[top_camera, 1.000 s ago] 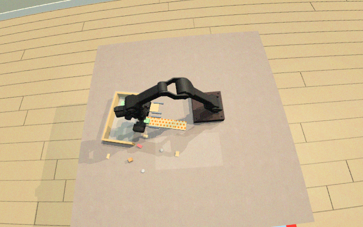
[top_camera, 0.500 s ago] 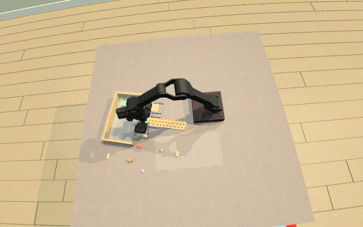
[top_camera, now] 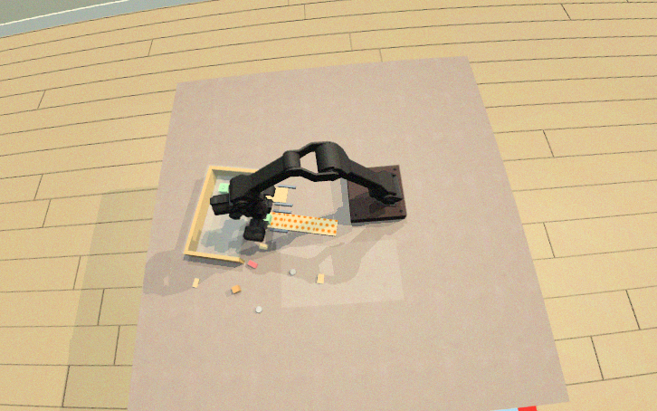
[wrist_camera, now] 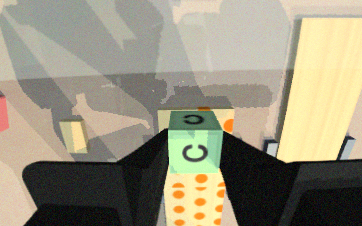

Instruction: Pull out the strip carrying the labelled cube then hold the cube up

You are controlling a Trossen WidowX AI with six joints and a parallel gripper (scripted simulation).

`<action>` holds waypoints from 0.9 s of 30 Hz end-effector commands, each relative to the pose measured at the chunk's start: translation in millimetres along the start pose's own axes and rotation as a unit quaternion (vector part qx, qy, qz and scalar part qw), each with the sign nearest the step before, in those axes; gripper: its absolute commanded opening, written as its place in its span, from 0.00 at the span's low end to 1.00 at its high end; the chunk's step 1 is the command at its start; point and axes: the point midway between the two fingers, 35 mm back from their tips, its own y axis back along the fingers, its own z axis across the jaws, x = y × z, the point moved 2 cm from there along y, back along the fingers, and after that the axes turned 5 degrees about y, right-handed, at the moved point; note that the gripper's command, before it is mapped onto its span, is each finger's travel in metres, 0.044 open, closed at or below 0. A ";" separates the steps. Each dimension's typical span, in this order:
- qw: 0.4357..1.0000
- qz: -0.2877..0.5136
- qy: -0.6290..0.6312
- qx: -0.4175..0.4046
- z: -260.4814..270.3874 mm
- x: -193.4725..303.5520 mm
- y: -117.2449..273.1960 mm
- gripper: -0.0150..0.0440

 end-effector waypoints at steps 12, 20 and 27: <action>1.000 0.001 0.001 -0.001 -11.2 47.8 36.4 0.25; 1.000 0.002 0.001 -0.001 -14.6 62.3 42.0 0.25; 1.000 0.002 0.001 -0.001 -20.1 86.5 42.6 0.25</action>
